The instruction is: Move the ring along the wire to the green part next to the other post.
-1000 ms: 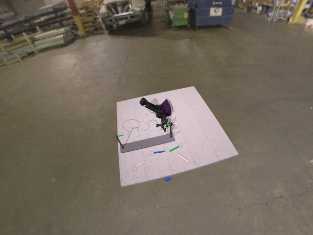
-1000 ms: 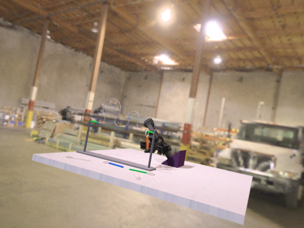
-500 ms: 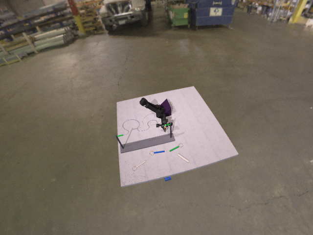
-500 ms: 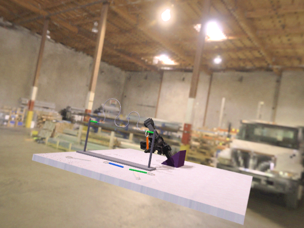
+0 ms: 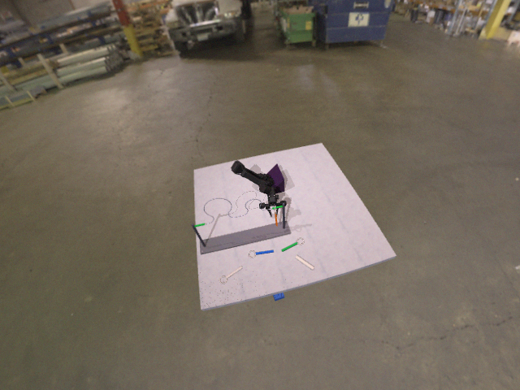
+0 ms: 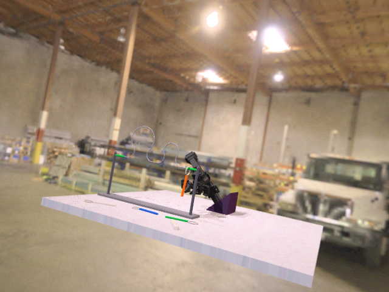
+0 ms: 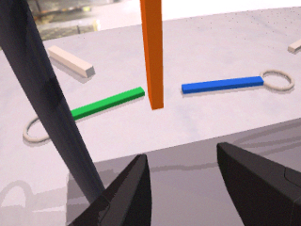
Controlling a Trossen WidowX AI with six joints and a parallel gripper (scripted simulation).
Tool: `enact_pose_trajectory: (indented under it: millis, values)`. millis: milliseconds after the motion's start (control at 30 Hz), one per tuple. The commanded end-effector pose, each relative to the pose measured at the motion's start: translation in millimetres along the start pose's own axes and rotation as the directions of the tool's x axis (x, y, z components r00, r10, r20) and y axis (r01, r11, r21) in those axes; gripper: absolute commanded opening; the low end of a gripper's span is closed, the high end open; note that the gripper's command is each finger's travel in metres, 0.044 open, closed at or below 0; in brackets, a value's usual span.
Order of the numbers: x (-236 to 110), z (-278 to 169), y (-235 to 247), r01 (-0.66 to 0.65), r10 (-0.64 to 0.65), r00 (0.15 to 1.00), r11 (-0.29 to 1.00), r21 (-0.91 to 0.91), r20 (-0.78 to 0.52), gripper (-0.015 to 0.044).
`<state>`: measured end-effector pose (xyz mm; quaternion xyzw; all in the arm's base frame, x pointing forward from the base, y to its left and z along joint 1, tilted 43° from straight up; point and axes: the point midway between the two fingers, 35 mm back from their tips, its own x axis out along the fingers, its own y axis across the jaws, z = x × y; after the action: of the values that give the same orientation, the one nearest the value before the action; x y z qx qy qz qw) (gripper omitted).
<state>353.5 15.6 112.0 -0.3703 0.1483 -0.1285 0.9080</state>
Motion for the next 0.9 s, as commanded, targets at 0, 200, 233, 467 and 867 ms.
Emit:
enact_pose_trajectory:
  millis: [0,200,233,467,867]
  values:
    - [-14.2,-2.8,0.6,-0.002,0.002,1.000,1.000,-0.001,-0.008,0.0160]
    - [-31.8,-4.4,0.8,-0.003,0.003,1.000,1.000,-0.003,-0.007,0.0160]
    - [-32.3,-4.5,0.8,-0.003,0.003,1.000,1.000,-0.003,-0.007,0.0160]
    - [-32.3,-4.5,0.8,-0.003,0.003,1.000,1.000,-0.003,-0.007,0.0160]
    - [-32.3,-4.5,0.8,-0.003,0.003,1.000,1.000,-0.003,-0.007,0.0160]
